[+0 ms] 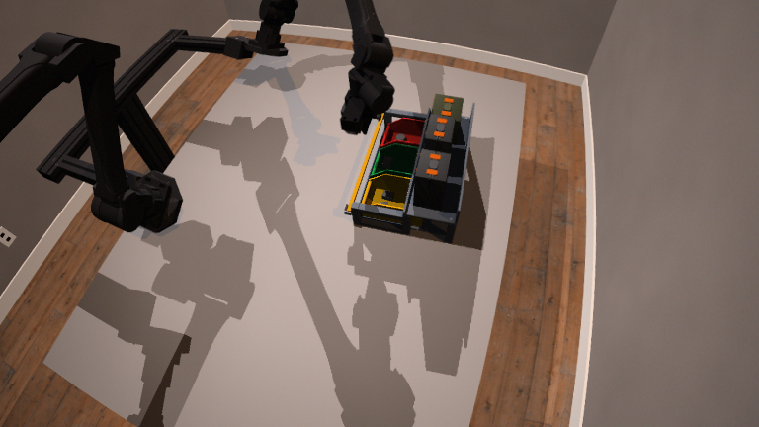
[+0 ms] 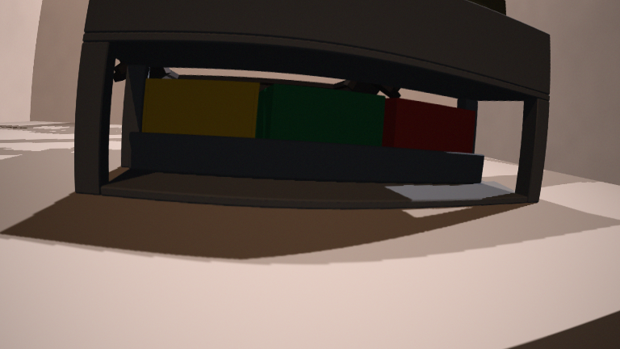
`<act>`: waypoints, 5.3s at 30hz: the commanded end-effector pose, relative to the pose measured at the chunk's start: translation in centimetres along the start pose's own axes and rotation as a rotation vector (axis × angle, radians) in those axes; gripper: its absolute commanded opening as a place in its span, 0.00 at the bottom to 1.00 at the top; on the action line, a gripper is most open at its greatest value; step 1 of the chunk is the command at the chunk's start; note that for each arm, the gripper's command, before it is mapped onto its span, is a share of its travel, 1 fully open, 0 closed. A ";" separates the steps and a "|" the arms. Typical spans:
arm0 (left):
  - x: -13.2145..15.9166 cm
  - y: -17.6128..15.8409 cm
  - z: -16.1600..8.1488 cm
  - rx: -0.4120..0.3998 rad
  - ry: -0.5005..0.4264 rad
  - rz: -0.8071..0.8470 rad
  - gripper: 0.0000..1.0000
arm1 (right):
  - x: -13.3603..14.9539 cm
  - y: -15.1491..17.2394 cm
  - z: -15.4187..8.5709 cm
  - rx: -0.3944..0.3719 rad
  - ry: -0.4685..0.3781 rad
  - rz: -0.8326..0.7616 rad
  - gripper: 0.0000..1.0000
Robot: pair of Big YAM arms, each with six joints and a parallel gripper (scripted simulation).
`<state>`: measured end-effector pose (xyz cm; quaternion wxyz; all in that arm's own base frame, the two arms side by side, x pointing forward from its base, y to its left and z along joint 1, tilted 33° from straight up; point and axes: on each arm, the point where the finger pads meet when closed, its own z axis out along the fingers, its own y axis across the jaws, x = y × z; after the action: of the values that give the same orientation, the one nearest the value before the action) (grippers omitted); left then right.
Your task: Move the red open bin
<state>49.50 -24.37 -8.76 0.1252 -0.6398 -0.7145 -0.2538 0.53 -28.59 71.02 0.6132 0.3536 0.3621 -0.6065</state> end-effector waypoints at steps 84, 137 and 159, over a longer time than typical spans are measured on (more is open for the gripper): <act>-1.8 -0.3 1.8 -0.023 -0.015 0.036 0.00 | -1.7 -0.4 -0.9 0.011 -0.048 0.000 1.00; -1.5 1.4 0.8 -0.056 -0.045 -0.009 0.43 | -1.7 -0.4 -0.9 0.011 -0.048 0.000 1.00; 0.1 0.7 6.0 -0.008 -0.007 -0.009 0.43 | -1.7 -0.4 -0.9 0.011 -0.048 0.000 1.00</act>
<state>50.30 -22.01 -13.14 0.1194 -0.6397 -0.7151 -0.2552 0.53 -28.59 71.02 0.6132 0.3536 0.3621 -0.6065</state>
